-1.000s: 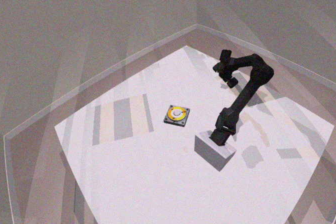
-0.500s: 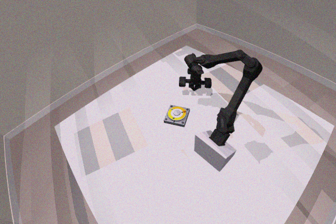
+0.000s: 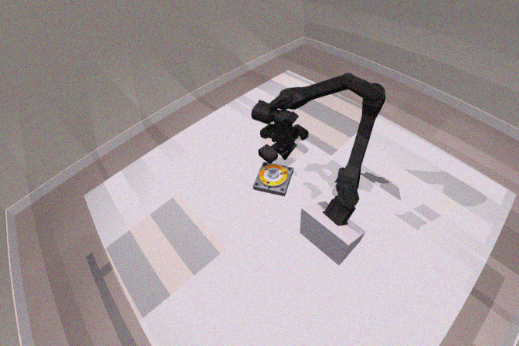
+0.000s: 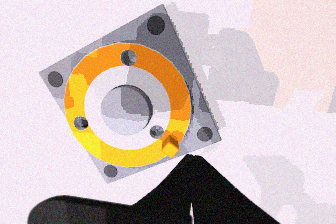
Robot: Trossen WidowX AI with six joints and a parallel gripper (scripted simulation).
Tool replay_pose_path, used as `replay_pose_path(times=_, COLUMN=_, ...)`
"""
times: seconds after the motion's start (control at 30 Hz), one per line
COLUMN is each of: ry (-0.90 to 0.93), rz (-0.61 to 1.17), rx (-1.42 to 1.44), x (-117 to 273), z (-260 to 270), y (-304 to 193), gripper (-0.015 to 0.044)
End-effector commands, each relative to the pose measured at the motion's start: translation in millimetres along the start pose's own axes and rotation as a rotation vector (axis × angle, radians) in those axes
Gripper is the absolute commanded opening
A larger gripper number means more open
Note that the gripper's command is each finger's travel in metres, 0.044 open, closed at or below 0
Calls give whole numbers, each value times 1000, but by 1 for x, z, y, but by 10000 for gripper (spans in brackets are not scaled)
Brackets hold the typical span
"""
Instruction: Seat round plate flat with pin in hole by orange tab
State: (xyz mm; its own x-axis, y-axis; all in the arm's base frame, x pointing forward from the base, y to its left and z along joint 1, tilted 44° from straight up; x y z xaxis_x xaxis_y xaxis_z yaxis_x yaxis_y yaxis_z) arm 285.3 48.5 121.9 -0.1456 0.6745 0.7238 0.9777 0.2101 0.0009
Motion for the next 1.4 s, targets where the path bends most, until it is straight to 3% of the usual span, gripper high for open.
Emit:
replay_pose_path(times=0.0, ry=1, rz=10, rx=30, x=0, z=3, y=-1, gripper=0)
replay_pose_path(times=0.4, ry=-2, rz=10, rx=30, x=-47, z=2, y=0, gripper=0)
replay_pose_path(times=1.37, ry=-1, rz=11, rx=31, x=-49, z=14, y=-22, gripper=0)
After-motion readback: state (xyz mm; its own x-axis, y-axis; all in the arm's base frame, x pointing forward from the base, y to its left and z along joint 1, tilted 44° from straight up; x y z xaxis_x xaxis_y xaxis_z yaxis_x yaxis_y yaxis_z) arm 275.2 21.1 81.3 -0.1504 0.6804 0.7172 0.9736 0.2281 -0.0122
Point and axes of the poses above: the point midway between the two fingers, 35 mm back from their tips, its own x axis back along the fingers, its own z axis across the jaws, y = z × x, the point moved 7 cm from there along x, back along the fingers, and after that the axes turned 6 degrees about x, right-handed, at the moved point
